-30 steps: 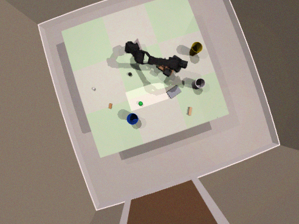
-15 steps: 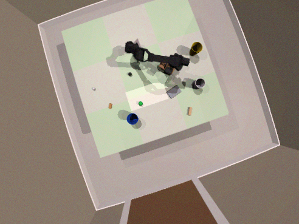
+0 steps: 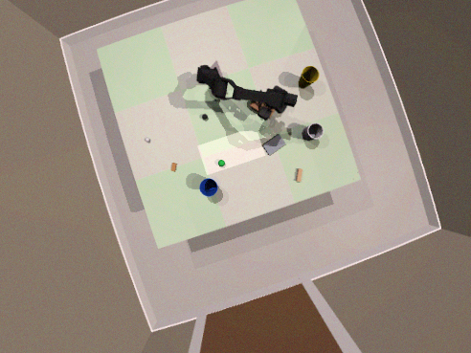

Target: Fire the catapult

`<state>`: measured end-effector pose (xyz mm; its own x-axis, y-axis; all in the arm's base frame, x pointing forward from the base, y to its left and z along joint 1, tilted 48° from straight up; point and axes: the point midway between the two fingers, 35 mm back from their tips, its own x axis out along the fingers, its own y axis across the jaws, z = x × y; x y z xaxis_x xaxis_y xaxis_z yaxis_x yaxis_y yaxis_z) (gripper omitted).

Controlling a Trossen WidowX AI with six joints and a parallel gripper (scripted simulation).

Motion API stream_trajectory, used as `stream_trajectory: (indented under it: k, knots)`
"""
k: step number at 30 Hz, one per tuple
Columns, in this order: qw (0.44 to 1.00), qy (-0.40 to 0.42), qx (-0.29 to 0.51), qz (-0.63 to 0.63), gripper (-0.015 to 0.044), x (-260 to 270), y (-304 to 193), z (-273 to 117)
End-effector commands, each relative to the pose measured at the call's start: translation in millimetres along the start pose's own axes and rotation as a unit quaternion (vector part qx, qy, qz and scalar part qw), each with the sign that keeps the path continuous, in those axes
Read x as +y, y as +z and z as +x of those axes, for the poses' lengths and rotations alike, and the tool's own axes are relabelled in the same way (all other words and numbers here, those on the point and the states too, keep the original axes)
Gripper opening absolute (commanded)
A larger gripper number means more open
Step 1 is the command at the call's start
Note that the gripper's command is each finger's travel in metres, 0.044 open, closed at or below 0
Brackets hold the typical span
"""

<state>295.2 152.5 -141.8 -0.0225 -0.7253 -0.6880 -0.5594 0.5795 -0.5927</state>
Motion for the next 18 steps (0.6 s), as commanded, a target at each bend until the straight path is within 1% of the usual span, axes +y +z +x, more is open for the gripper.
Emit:
stream_trajectory:
  k: [1, 11, 12, 17, 18]
  knots:
    - [1.000, -0.002, 0.000, -0.005, 0.0000, 1, 0, 7]
    - [1.000, -0.003, 0.000, -0.006, 0.0000, 1, -1, 23]
    - [1.000, -0.001, 0.001, -0.001, 0.0000, 0, -1, 18]
    - [1.000, -0.001, 0.001, -0.001, 0.0000, 0, -1, 18]
    - [1.000, -0.001, 0.001, -0.001, 0.0026, 0, -1, 18]
